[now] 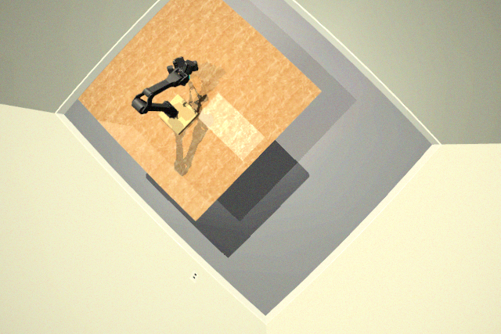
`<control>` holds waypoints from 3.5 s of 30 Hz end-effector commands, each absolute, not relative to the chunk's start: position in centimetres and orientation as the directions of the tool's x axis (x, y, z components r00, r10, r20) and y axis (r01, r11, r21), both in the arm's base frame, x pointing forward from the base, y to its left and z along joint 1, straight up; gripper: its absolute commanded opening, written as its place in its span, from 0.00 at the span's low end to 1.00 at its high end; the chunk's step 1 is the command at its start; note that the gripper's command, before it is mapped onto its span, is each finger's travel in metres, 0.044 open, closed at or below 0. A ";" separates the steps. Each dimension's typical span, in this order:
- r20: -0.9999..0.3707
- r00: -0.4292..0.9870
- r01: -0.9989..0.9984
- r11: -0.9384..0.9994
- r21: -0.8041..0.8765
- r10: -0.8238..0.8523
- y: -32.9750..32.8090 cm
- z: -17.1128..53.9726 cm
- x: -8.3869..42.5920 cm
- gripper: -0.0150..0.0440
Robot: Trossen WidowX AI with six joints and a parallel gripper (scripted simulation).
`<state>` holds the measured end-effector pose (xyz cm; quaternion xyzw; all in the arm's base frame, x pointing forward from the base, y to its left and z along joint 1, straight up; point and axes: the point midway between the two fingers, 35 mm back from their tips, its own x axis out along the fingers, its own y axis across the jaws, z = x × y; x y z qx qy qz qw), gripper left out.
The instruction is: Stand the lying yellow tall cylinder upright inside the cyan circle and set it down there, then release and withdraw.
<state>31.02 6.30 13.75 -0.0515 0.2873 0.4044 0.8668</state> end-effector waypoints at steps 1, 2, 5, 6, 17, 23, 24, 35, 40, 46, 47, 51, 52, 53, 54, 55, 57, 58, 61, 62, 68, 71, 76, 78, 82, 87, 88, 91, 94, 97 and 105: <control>-0.518 0.515 -0.731 0.665 0.150 0.683 6.2 13.7 30.7 0.43; -0.512 0.517 -0.732 0.665 0.149 0.685 6.2 13.7 30.7 0.43; -0.496 0.524 -0.735 0.662 0.147 0.692 6.1 13.8 30.6 0.43; -0.491 0.526 -0.736 0.661 0.147 0.694 6.1 13.8 30.6 0.43; -0.432 0.547 -0.746 0.651 0.138 0.718 5.8 14.0 30.2 0.43; -0.399 0.556 -0.753 0.645 0.131 0.729 5.6 14.1 29.9 0.43; -0.394 0.557 -0.754 0.644 0.130 0.731 5.6 14.1 29.9 0.43; -0.336 0.569 -0.766 0.633 0.114 0.750 5.3 14.3 29.3 0.43; -0.310 0.573 -0.772 0.627 0.105 0.758 5.2 14.4 29.0 0.43; -0.280 0.577 -0.779 0.620 0.094 0.768 5.0 14.5 28.6 0.43; -0.275 0.577 -0.780 0.618 0.092 0.769 5.0 14.5 28.5 0.43; -0.255 0.578 -0.785 0.614 0.084 0.775 4.9 14.6 28.2 0.43; -0.250 0.579 -0.786 0.612 0.081 0.776 4.9 14.6 28.2 0.43; -0.245 0.579 -0.788 0.611 0.079 0.778 4.9 14.6 28.1 0.43; -0.240 0.579 -0.789 0.610 0.077 0.779 4.9 14.6 28.0 0.43; -0.235 0.579 -0.790 0.608 0.075 0.781 4.9 14.7 27.9 0.43; -0.226 0.579 -0.792 0.606 0.070 0.784 4.8 14.7 27.8 0.43; -0.221 0.579 -0.794 0.605 0.068 0.785 4.8 14.7 27.7 0.43; -0.207 0.579 -0.797 0.601 0.061 0.789 4.8 14.7 27.5 0.43; -0.202 0.578 -0.798 0.599 0.058 0.790 4.7 14.8 27.4 0.43; -0.175 0.576 -0.806 0.591 0.043 0.798 4.6 14.8 26.8 0.43; -0.161 0.575 -0.809 0.587 0.035 0.802 4.6 14.9 26.6 0.43; -0.140 0.571 -0.815 0.579 0.021 0.809 4.6 14.9 26.1 0.43; -0.131 0.570 -0.817 0.576 0.016 0.811 4.5 14.9 25.9 0.43; -0.115 0.566 -0.821 0.570 0.004 0.816 4.5 14.9 25.5 0.43; -0.095 0.561 -0.827 0.562 -0.011 0.822 4.5 15.0 25.0 0.43; -0.092 0.560 -0.828 0.561 -0.014 0.824 4.5 15.0 24.9 0.43; -0.086 0.558 -0.829 0.558 -0.019 0.826 4.5 15.0 24.7 0.43; -0.086 0.558 -0.829 0.558 -0.019 0.826 4.5 15.0 24.7 0.43; -0.086 0.558 -0.829 0.558 -0.019 0.826 4.5 15.0 24.7 0.43; -0.086 0.558 -0.829 0.558 -0.019 0.826 4.5 15.0 24.7 0.43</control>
